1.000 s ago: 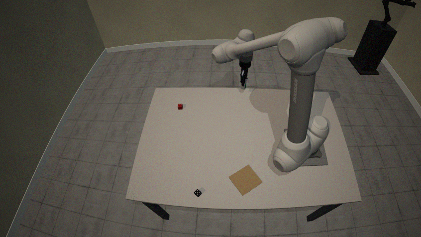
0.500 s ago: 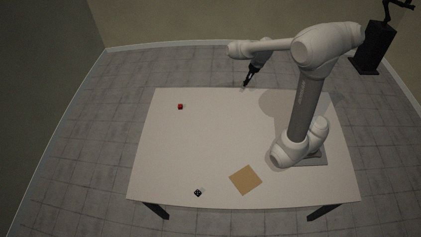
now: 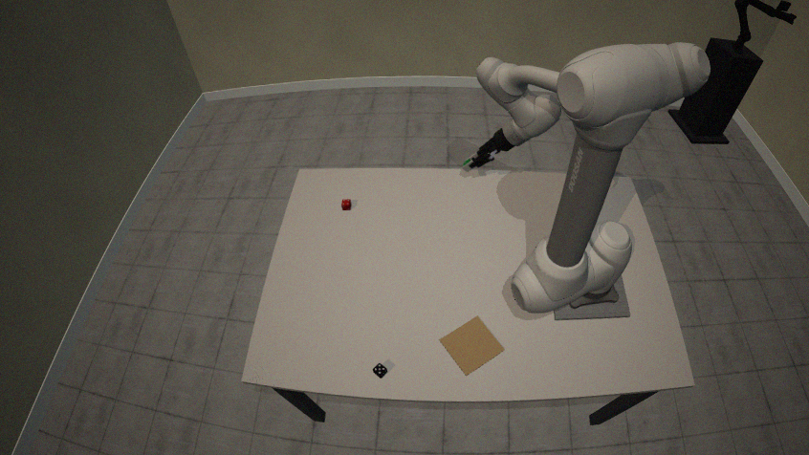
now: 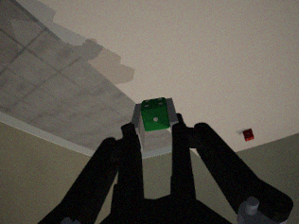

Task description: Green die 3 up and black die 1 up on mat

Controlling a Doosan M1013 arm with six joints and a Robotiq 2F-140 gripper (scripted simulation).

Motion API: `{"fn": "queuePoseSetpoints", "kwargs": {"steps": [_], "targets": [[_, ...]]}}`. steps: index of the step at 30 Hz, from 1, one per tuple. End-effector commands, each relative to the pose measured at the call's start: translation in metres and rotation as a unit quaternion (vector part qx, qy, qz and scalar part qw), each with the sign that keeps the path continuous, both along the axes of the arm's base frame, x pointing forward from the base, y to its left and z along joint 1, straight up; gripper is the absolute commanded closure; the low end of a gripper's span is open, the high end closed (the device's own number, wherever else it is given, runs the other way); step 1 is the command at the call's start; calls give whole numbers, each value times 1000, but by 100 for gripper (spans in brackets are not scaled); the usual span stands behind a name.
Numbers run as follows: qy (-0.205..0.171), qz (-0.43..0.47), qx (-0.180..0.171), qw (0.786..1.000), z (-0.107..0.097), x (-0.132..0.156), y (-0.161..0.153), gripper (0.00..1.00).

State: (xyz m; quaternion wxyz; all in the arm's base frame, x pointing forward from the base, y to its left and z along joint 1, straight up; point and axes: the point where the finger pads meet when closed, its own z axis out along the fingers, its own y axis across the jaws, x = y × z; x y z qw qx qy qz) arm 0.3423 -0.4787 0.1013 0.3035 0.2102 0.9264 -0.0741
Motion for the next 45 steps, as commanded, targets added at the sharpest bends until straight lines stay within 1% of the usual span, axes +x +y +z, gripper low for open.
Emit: {"fn": "queuePoseSetpoints", "kwargs": {"steps": [1,2,5,8,12,14,16,25,29,34,40,42,45], "targets": [[-73,16,-24,997,-3,1,4,76],[-90,16,-32,995,-3,0,4,76],[-119,17,-45,992,-3,-1,5,76],[-123,17,-47,991,-3,-1,5,76],[-176,17,-72,982,-5,-3,6,76],[-192,16,-80,978,-5,-4,6,76],[-200,15,-85,976,-4,-4,5,76],[-202,15,-87,975,-5,-5,5,76],[-202,15,-86,975,-10,-5,5,76],[-202,15,-86,975,-23,-5,5,76],[-202,15,-86,975,-44,-5,5,76],[-202,15,-86,975,-44,-5,5,76],[-202,15,-86,975,-54,-5,5,76]]}}
